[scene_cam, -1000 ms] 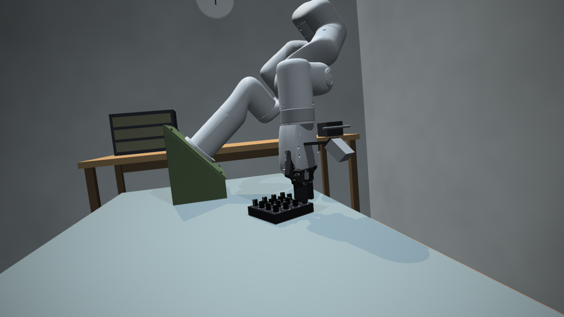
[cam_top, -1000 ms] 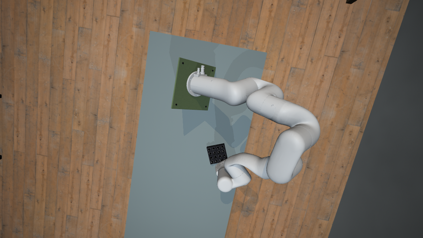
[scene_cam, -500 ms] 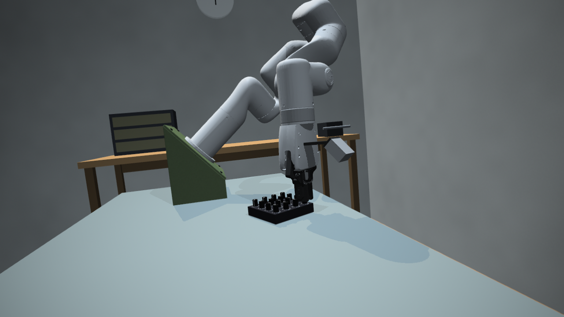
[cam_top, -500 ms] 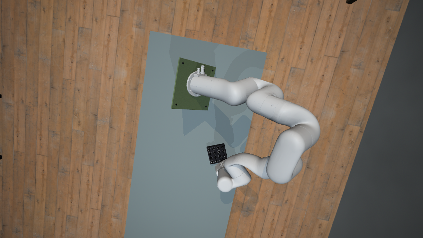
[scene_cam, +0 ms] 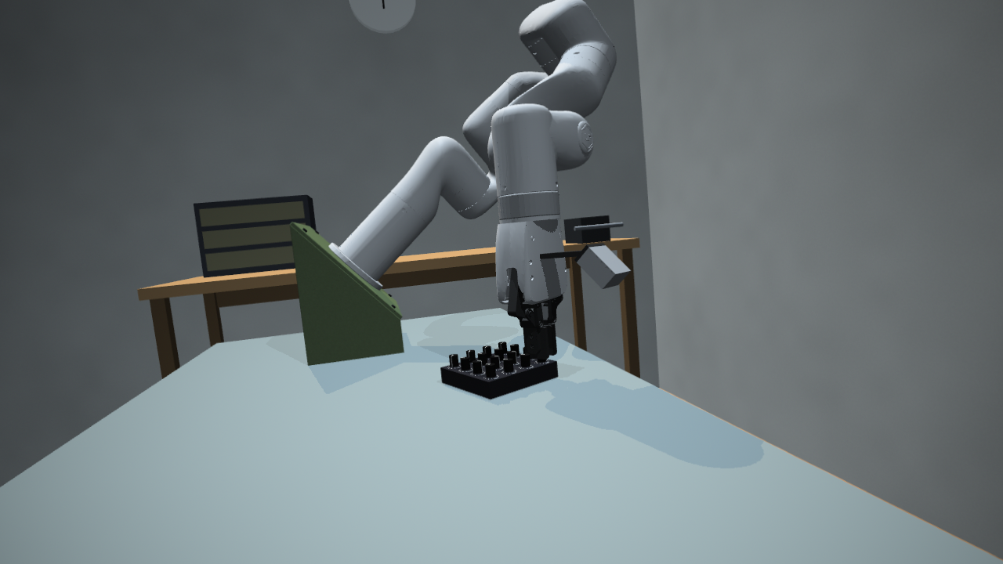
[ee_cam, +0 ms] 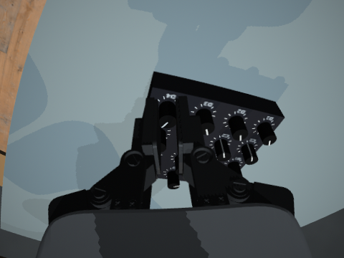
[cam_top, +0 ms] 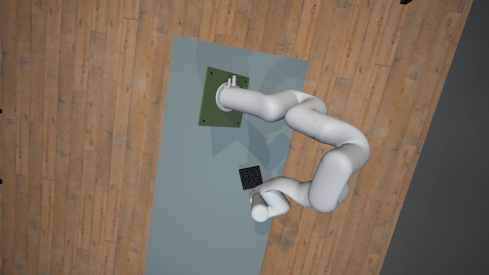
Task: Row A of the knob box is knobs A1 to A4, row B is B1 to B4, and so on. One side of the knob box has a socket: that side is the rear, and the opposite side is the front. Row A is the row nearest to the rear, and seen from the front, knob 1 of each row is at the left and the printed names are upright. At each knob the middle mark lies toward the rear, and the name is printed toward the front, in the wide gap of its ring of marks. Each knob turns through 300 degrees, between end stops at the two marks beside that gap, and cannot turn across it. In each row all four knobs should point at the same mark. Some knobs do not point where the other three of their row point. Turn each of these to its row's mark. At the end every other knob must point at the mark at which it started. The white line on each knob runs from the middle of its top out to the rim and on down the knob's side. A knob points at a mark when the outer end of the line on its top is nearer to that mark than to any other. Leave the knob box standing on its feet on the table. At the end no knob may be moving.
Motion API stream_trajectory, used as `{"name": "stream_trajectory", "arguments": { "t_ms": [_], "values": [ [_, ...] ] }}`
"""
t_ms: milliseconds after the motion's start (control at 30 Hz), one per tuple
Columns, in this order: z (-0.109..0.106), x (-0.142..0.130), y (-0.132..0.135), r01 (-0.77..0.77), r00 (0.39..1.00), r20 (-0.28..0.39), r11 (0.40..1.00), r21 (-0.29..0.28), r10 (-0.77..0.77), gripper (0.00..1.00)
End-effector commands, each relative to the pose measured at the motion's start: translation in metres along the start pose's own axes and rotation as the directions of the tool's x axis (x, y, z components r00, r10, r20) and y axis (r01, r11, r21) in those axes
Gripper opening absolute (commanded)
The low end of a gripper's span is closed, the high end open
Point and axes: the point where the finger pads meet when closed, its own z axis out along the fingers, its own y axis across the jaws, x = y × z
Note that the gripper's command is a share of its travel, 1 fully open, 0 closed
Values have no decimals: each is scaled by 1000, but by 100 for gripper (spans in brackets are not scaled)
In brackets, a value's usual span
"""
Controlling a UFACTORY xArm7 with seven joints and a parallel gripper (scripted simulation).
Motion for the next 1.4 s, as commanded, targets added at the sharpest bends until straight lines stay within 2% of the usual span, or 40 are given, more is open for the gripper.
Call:
{"name": "stream_trajectory", "arguments": {
  "t_ms": [0, 767, 1367],
  "values": [
    [-2, 1, 1, 0, 1000, -3, 1000, -3, 0, 8],
    [-2, 1, 1, 19, 1000, -3, 1000, -3, -19, 8],
    [-2, 1, 1, 260, 966, -2, 966, -4, -260, 8]
  ]
}}
